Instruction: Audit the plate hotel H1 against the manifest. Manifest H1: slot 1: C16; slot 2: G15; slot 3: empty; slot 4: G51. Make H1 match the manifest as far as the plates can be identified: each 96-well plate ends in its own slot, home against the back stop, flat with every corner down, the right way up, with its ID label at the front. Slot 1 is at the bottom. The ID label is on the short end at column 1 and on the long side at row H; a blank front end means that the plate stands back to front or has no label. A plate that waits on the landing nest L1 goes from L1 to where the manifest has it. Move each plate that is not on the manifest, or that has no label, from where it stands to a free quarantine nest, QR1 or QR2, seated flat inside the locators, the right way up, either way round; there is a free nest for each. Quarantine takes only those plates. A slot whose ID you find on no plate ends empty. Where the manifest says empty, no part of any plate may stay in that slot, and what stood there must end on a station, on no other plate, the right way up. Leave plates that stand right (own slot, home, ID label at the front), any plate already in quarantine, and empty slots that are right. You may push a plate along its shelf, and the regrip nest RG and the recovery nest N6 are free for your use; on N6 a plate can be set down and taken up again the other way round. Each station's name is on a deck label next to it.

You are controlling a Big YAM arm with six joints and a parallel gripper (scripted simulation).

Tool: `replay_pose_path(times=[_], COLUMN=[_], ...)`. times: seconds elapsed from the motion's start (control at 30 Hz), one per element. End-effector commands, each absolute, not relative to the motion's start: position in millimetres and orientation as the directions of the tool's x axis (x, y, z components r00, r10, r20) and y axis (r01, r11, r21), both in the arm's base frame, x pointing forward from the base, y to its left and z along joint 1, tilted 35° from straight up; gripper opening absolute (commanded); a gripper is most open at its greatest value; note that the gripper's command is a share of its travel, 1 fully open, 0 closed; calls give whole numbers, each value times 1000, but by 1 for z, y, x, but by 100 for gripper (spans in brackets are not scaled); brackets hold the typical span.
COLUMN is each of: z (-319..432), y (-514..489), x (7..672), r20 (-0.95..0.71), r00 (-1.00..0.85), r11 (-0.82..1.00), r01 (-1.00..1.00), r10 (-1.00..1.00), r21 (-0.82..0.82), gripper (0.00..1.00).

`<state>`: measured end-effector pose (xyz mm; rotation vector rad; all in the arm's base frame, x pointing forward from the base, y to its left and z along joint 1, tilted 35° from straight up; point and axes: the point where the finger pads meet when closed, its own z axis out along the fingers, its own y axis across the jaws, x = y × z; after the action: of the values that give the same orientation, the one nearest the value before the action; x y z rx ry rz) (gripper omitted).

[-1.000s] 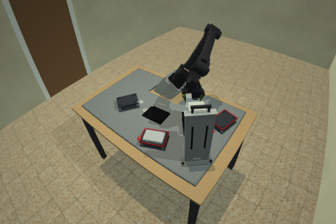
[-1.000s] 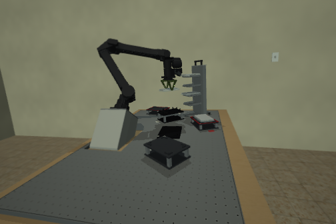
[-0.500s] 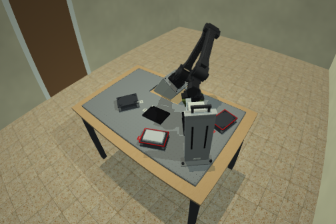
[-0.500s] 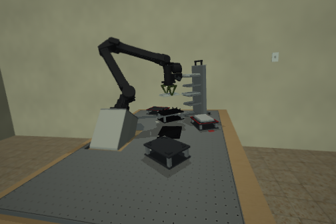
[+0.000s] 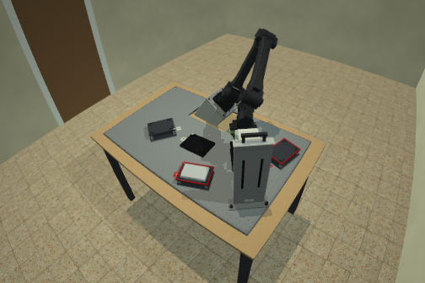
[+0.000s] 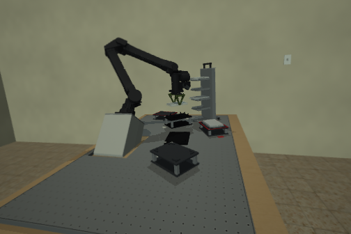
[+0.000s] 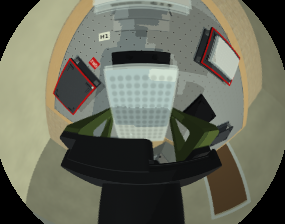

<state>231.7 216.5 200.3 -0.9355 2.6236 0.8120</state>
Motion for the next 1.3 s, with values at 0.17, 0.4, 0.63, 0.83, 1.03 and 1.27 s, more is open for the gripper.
replay_pose_path(times=[0.17, 0.4, 0.63, 0.83, 1.03, 1.27], z=[196, 190, 190, 190, 190, 190], y=[226, 227, 226, 225, 224, 223], x=[229, 230, 230, 231, 232, 232], r20=[-417, -401, -403, -405, -407, -409], r00=[-760, -764, -762, -762, -761, -761], r11=[636, 637, 636, 636, 636, 637], r01=[-647, -644, -646, -646, -647, -647], r10=[-498, -506, -506, -506, -505, -504], r21=[421, 424, 422, 422, 420, 419], gripper=[86, 86, 86, 86, 86, 86])
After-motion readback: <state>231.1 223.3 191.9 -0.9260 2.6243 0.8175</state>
